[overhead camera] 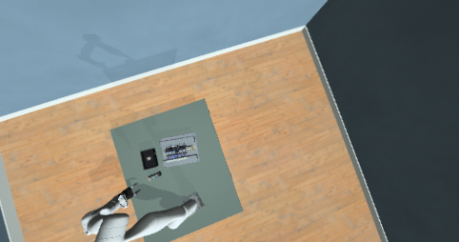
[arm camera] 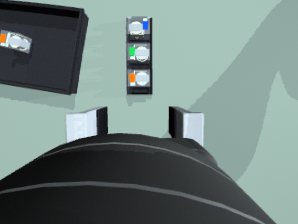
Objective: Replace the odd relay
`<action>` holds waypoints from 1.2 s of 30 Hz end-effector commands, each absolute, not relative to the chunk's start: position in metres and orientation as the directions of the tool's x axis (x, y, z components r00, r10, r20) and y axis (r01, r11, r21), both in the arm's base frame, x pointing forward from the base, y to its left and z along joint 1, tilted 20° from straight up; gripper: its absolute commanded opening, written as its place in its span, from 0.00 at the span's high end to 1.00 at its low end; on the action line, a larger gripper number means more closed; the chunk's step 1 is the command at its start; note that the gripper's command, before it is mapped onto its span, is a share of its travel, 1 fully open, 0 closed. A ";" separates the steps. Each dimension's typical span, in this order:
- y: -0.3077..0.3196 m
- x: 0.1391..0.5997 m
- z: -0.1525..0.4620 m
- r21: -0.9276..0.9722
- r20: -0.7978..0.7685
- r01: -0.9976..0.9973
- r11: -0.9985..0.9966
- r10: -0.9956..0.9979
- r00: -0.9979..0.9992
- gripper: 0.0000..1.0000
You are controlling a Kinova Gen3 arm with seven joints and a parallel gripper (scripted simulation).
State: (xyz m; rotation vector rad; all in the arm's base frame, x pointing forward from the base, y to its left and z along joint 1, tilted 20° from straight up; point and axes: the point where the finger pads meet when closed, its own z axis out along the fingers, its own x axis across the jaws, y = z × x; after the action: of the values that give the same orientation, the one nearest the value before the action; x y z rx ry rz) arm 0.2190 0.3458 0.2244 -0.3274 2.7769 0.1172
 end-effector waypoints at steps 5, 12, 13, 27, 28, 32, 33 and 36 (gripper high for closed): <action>0.346 0.219 0.225 0.042 -0.344 -0.240 0.970 -0.211 -0.915 0.00; 0.328 0.225 0.221 0.042 -0.344 -0.240 0.970 -0.211 -0.915 0.00; 0.324 0.226 0.220 0.042 -0.344 -0.240 0.970 -0.211 -0.915 0.00; 0.285 0.237 0.208 0.041 -0.338 -0.249 0.968 -0.221 -0.915 0.00; 0.282 0.239 0.207 0.041 -0.338 -0.248 0.968 -0.220 -0.915 0.00; 0.267 0.244 0.205 0.041 -0.340 -0.245 0.969 -0.217 -0.915 0.00; 0.264 0.246 0.204 0.042 -0.341 -0.245 0.969 -0.216 -0.915 0.00; 0.253 0.250 0.203 0.042 -0.343 -0.242 0.969 -0.214 -0.915 0.00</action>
State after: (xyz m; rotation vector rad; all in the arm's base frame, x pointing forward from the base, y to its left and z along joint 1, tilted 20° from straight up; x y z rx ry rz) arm 0.2435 0.2639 0.2000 -0.3574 2.7857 0.1212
